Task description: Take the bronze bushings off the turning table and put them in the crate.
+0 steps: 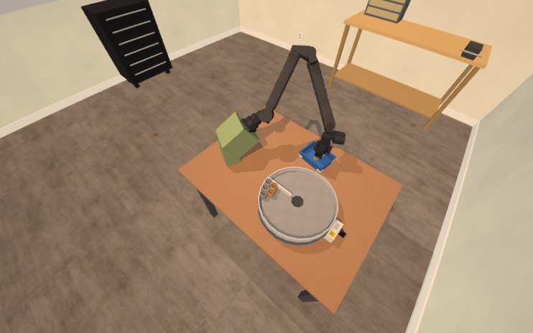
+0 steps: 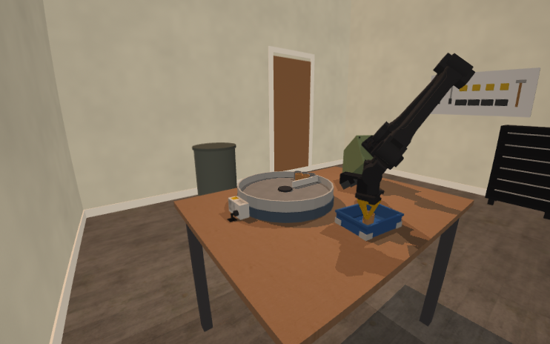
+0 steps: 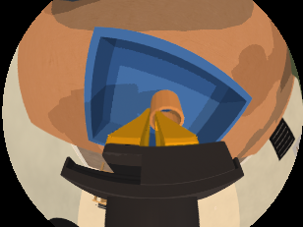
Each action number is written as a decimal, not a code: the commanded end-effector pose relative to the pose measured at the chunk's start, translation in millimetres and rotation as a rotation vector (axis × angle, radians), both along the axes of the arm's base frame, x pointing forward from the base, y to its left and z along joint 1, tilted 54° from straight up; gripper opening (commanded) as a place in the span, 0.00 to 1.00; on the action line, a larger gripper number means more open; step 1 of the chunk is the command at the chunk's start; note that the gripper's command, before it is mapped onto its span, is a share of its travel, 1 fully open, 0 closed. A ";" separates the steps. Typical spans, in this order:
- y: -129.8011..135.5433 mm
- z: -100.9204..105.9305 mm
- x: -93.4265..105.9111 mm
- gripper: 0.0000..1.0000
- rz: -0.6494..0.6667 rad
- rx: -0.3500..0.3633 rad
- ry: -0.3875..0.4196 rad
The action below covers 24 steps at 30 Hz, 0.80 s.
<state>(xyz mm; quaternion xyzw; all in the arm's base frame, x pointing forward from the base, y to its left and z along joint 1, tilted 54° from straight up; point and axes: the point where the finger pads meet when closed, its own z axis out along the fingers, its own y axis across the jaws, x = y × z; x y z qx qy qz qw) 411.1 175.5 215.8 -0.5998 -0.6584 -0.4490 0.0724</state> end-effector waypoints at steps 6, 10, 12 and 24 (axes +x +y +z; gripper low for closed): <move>0.4 5.6 2.2 0.00 -0.006 0.004 -0.018; 0.4 5.6 2.2 0.00 -0.006 0.004 -0.018; 0.4 5.6 2.2 0.15 -0.005 0.004 -0.019; 0.4 5.6 2.2 0.15 -0.005 0.004 -0.019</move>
